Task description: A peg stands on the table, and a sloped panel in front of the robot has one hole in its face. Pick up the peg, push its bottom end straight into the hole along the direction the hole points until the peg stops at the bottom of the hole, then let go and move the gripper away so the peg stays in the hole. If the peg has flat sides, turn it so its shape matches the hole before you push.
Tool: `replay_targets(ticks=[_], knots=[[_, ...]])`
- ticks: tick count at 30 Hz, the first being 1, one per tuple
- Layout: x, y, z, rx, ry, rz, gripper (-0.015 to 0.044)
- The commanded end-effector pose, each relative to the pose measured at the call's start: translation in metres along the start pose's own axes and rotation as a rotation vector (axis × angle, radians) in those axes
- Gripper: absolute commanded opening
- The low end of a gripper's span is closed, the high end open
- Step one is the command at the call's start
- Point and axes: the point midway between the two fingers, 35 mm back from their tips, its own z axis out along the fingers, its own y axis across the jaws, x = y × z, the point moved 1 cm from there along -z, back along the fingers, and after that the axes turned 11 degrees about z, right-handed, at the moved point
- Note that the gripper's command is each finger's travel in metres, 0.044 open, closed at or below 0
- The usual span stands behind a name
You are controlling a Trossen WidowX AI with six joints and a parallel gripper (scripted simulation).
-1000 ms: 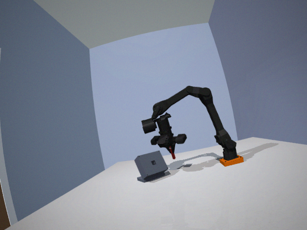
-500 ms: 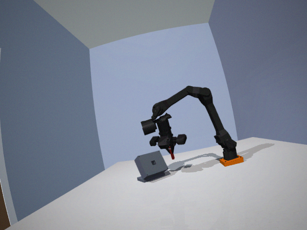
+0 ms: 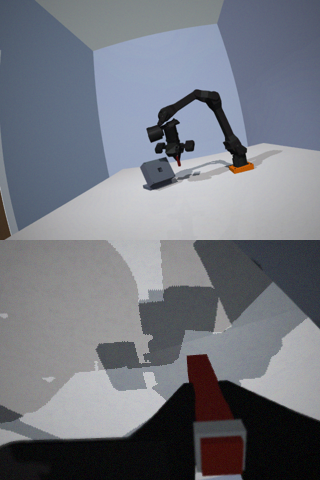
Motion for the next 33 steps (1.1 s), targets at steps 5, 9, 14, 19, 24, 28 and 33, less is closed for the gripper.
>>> replay_targets(ticks=[5,9,14,19,24,28,33], knots=[[-0.007,0.002,-0.005,0.035,0.025,-0.054,0.0],[-0.01,0.003,-0.007,0.052,0.036,-0.078,0.0],[-0.015,0.005,-0.01,0.073,0.05,-0.107,0.0],[-0.019,0.006,-0.013,0.095,0.064,-0.137,0.0],[-0.023,0.008,-0.016,0.118,0.078,-0.166,0.0],[-0.027,0.009,-0.019,0.136,0.089,-0.189,0.0],[-0.031,0.011,-0.022,0.16,0.102,-0.218,0.0]])
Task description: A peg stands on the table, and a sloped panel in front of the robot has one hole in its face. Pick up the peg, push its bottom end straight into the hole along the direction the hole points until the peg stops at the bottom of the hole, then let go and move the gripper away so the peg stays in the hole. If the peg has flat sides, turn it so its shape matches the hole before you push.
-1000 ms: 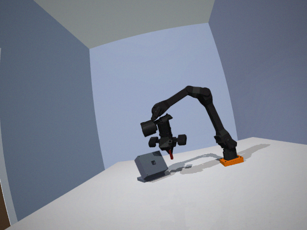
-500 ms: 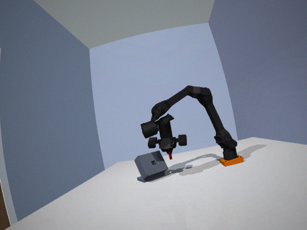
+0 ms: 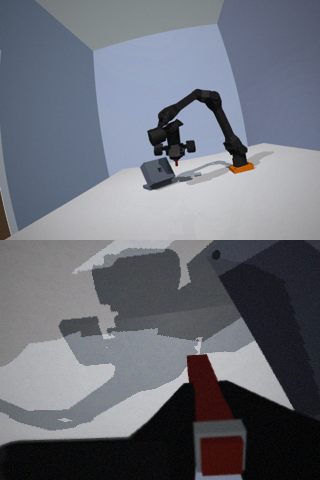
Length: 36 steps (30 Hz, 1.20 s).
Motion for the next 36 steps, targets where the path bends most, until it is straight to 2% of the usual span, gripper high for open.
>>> replay_targets(ticks=[1,36], knots=[[-0.003,0.0,-0.003,0.021,0.013,-0.029,0.0],[-0.033,0.006,-0.033,0.197,0.107,-0.224,0.0]])
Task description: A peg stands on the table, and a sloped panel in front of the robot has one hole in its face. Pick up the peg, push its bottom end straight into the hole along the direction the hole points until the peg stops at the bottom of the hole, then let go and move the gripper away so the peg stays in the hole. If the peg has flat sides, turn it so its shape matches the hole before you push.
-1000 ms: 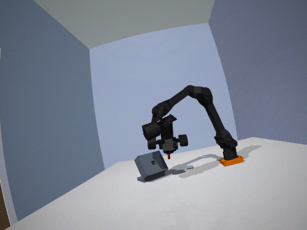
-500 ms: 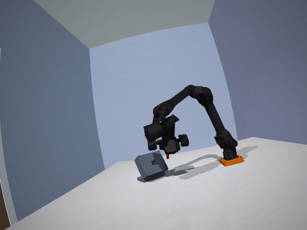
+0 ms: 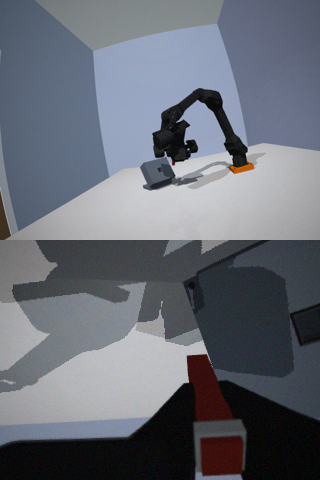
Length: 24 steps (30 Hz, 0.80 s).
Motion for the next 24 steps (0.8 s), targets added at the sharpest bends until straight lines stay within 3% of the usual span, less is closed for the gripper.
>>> replay_targets(ticks=[1,24], knots=[[-0.003,-0.001,-0.004,0.023,0.013,-0.028,0.0],[-0.021,-0.002,-0.029,0.151,0.075,-0.147,0.0]])
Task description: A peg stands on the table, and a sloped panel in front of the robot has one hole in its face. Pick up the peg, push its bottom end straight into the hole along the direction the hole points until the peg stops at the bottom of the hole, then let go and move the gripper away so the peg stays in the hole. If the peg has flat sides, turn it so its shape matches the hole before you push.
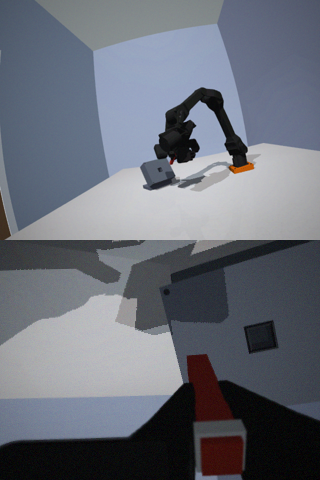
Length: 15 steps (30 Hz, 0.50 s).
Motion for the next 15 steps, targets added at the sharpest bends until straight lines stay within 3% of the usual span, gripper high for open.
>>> replay_targets(ticks=[1,15], knots=[[-0.003,-0.002,-0.005,0.025,0.013,-0.026,0.0],[-0.013,-0.004,-0.022,0.107,0.051,-0.095,0.0]])
